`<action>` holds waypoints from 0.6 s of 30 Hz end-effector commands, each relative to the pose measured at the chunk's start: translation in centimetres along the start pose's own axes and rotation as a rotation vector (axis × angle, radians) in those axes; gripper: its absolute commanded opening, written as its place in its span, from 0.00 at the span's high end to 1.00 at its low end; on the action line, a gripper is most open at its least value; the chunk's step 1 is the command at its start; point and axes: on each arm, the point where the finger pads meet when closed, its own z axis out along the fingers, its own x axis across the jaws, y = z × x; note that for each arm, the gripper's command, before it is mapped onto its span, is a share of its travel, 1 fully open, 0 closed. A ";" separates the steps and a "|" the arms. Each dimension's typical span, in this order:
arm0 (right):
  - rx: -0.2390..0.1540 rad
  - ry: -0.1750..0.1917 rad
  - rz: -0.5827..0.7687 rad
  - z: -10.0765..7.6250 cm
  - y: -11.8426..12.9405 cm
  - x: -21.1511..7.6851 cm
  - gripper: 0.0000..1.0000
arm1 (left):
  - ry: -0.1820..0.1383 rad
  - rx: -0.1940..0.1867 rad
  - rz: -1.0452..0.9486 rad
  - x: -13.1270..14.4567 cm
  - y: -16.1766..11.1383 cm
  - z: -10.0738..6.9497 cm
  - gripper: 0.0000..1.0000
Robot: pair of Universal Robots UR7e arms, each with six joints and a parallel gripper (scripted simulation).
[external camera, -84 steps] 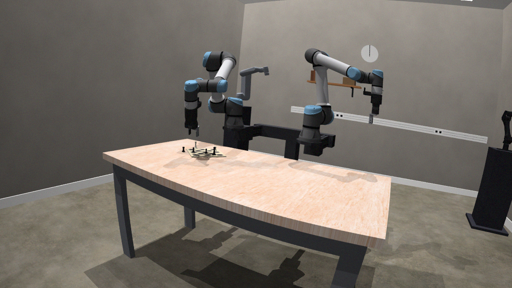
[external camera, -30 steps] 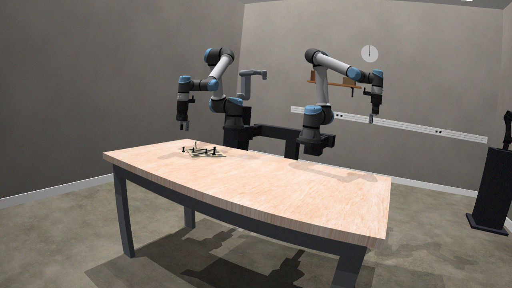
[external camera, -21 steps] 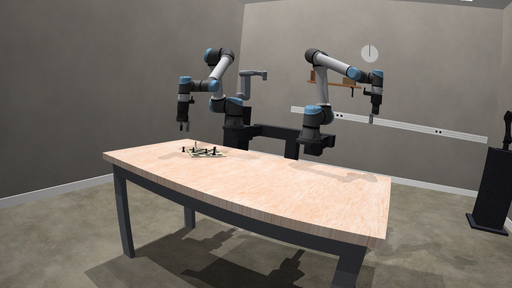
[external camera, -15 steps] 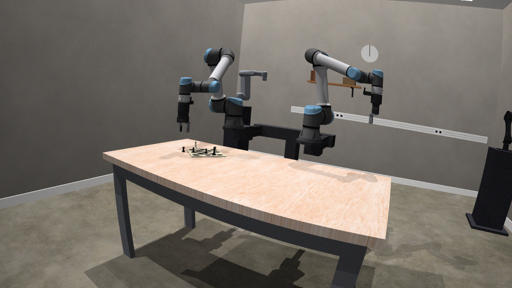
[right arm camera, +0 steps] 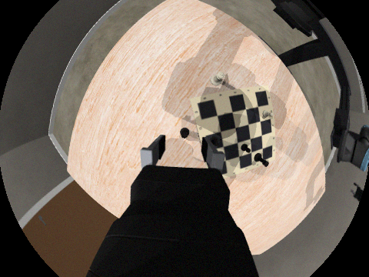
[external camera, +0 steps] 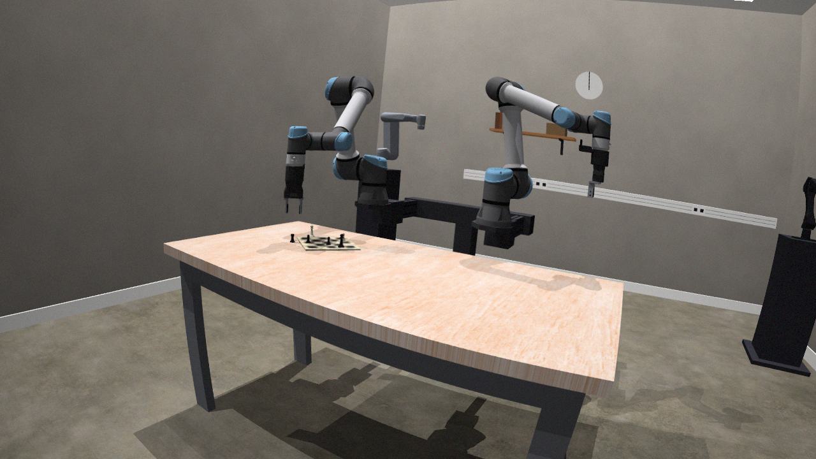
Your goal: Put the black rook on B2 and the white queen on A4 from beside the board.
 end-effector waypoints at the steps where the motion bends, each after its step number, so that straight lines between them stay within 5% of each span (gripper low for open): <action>1: -0.005 0.002 -0.167 0.4 0.0 -0.1 0.00 | 0.000 -0.001 0.000 0.0 0.0 0.0 0.00; 18: -0.006 0.001 -0.606 1.7 0.4 -0.1 0.00 | 0.000 -0.001 0.000 0.0 0.0 0.0 0.00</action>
